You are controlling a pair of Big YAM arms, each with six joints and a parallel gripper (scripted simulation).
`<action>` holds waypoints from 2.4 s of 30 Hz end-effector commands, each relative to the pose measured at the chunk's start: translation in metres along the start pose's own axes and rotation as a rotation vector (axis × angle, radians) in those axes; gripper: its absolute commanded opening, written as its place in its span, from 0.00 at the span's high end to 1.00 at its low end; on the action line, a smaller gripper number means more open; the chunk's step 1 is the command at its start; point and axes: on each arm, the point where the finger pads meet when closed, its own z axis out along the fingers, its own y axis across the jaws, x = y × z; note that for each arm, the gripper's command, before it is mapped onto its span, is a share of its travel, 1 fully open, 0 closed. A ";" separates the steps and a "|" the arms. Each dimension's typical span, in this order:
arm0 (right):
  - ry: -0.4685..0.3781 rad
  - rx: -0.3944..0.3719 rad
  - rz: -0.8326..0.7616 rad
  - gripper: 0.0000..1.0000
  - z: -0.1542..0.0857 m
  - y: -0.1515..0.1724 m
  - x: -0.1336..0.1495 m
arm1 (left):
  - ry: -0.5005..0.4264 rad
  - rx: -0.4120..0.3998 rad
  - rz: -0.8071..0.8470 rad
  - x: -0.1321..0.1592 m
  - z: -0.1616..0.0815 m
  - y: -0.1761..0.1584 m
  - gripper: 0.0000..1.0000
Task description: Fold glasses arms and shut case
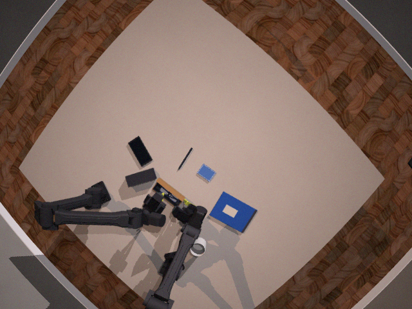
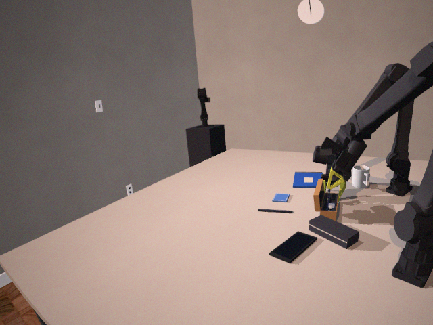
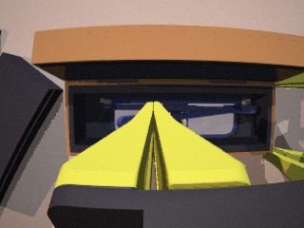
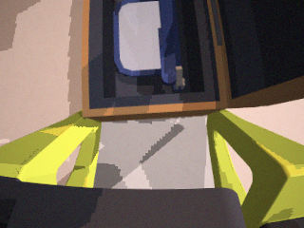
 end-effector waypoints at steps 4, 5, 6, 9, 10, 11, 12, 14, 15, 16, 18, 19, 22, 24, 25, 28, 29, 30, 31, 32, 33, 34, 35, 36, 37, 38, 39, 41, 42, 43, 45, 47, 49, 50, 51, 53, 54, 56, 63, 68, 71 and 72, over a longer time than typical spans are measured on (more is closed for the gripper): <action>0.011 -0.004 0.048 0.43 -0.002 -0.004 0.006 | 0.015 -0.003 0.003 -0.003 0.006 -0.001 1.00; 0.011 -0.004 0.048 0.43 -0.002 -0.004 0.006 | 0.020 -0.007 0.001 -0.002 0.010 0.002 1.00; 0.011 -0.004 0.048 0.43 -0.002 -0.004 0.006 | 0.024 -0.006 0.000 -0.002 0.010 0.003 1.00; 0.011 -0.004 0.048 0.43 -0.002 -0.004 0.006 | 0.030 -0.007 0.000 -0.001 0.011 0.004 1.00; 0.011 -0.004 0.048 0.43 -0.002 -0.004 0.006 | 0.032 -0.009 0.001 -0.001 0.011 0.004 1.00; 0.011 -0.004 0.048 0.43 -0.002 -0.004 0.006 | 0.028 -0.004 -0.001 -0.001 0.012 0.003 1.00; 0.011 -0.004 0.048 0.43 -0.002 -0.004 0.006 | 0.028 -0.004 0.000 0.000 0.013 0.003 1.00; 0.011 -0.004 0.048 0.43 -0.002 -0.004 0.006 | 0.028 -0.004 -0.001 0.000 0.014 0.005 1.00; 0.011 -0.004 0.048 0.43 -0.002 -0.004 0.006 | 0.028 -0.004 -0.001 0.001 0.015 0.005 1.00; 0.011 -0.004 0.048 0.43 -0.002 -0.004 0.006 | 0.028 -0.004 -0.001 0.001 0.016 0.006 1.00; 0.011 -0.004 0.048 0.43 -0.002 -0.004 0.006 | 0.028 -0.004 -0.001 0.002 0.017 0.007 1.00; 0.011 -0.004 0.048 0.43 -0.002 -0.004 0.006 | 0.028 -0.004 -0.001 0.002 0.017 0.007 1.00; 0.011 -0.004 0.048 0.43 -0.002 -0.004 0.006 | 0.028 -0.002 0.002 0.004 0.017 0.006 1.00; 0.011 -0.004 0.048 0.43 -0.002 -0.004 0.006 | 0.029 -0.005 -0.001 0.004 0.020 0.008 1.00; 0.011 -0.004 0.048 0.43 -0.002 -0.004 0.006 | 0.028 -0.005 -0.001 0.004 0.020 0.009 1.00; 0.011 -0.004 0.048 0.43 -0.002 -0.004 0.006 | 0.028 -0.004 -0.002 0.005 0.023 0.010 1.00; 0.011 -0.004 0.048 0.43 -0.002 -0.004 0.006 | 0.028 -0.004 -0.002 0.006 0.023 0.011 1.00; 0.011 -0.004 0.048 0.43 -0.002 -0.004 0.006 | 0.028 -0.004 -0.001 0.006 0.024 0.011 1.00; 0.011 -0.004 0.048 0.43 -0.002 -0.004 0.006 | 0.028 -0.005 -0.001 0.007 0.025 0.012 1.00; 0.011 -0.004 0.048 0.43 -0.002 -0.004 0.006 | 0.028 -0.005 -0.001 0.007 0.025 0.012 1.00; 0.011 -0.004 0.048 0.43 -0.002 -0.004 0.006 | 0.028 -0.005 -0.001 0.007 0.026 0.012 1.00; 0.011 -0.004 0.048 0.43 -0.002 -0.004 0.006 | 0.028 -0.005 -0.001 0.008 0.027 0.013 1.00; 0.011 -0.004 0.048 0.43 -0.002 -0.004 0.006 | 0.028 -0.005 -0.001 0.008 0.027 0.013 1.00; 0.011 -0.004 0.048 0.43 -0.002 -0.004 0.006 | 0.028 -0.005 -0.001 0.008 0.027 0.013 1.00; 0.011 -0.004 0.048 0.43 -0.002 -0.004 0.006 | 0.028 -0.005 -0.001 0.008 0.027 0.013 1.00; 0.011 -0.004 0.048 0.43 -0.002 -0.004 0.006 | 0.026 0.003 0.006 0.010 0.026 0.011 1.00; 0.011 -0.004 0.048 0.43 -0.002 -0.004 0.006 | 0.029 -0.005 -0.001 0.009 0.029 0.014 1.00; 0.011 -0.004 0.048 0.43 -0.002 -0.004 0.006 | 0.028 -0.005 -0.001 0.010 0.030 0.015 1.00; 0.011 -0.004 0.048 0.43 -0.002 -0.004 0.006 | 0.028 -0.005 -0.001 0.010 0.031 0.016 1.00; 0.011 -0.004 0.048 0.43 -0.002 -0.004 0.006 | 0.028 -0.005 -0.001 0.011 0.032 0.016 1.00; 0.011 -0.004 0.048 0.43 -0.002 -0.004 0.006 | 0.028 -0.005 -0.001 0.011 0.033 0.017 1.00; 0.011 -0.004 0.048 0.43 -0.002 -0.004 0.006 | 0.028 -0.005 -0.001 0.012 0.034 0.018 1.00; 0.011 -0.004 0.048 0.43 -0.002 -0.004 0.006 | 0.029 -0.005 -0.001 0.013 0.036 0.019 1.00; 0.011 -0.004 0.048 0.43 -0.002 -0.004 0.006 | 0.029 -0.005 -0.001 0.014 0.036 0.019 1.00; 0.011 -0.004 0.048 0.43 -0.002 -0.004 0.006 | 0.028 -0.006 -0.001 0.014 0.037 0.020 1.00; 0.011 -0.004 0.048 0.43 -0.002 -0.004 0.006 | 0.029 -0.005 -0.001 0.015 0.038 0.020 1.00; 0.011 -0.004 0.048 0.43 -0.002 -0.004 0.006 | 0.029 -0.005 -0.001 0.015 0.038 0.020 1.00; 0.011 -0.004 0.048 0.43 -0.002 -0.004 0.006 | 0.028 -0.005 0.000 0.015 0.039 0.021 1.00; 0.011 -0.004 0.048 0.43 -0.002 -0.004 0.006 | 0.029 -0.006 0.000 0.018 0.044 0.024 1.00; 0.011 -0.004 0.048 0.43 -0.002 -0.004 0.006 | 0.028 -0.004 -0.001 0.019 0.045 0.026 1.00; 0.011 -0.004 0.048 0.43 -0.002 -0.004 0.006 | 0.010 0.018 -0.013 0.012 0.037 0.026 1.00; 0.011 -0.004 0.048 0.43 -0.002 -0.004 0.006 | 0.013 0.015 -0.010 0.013 0.037 0.027 1.00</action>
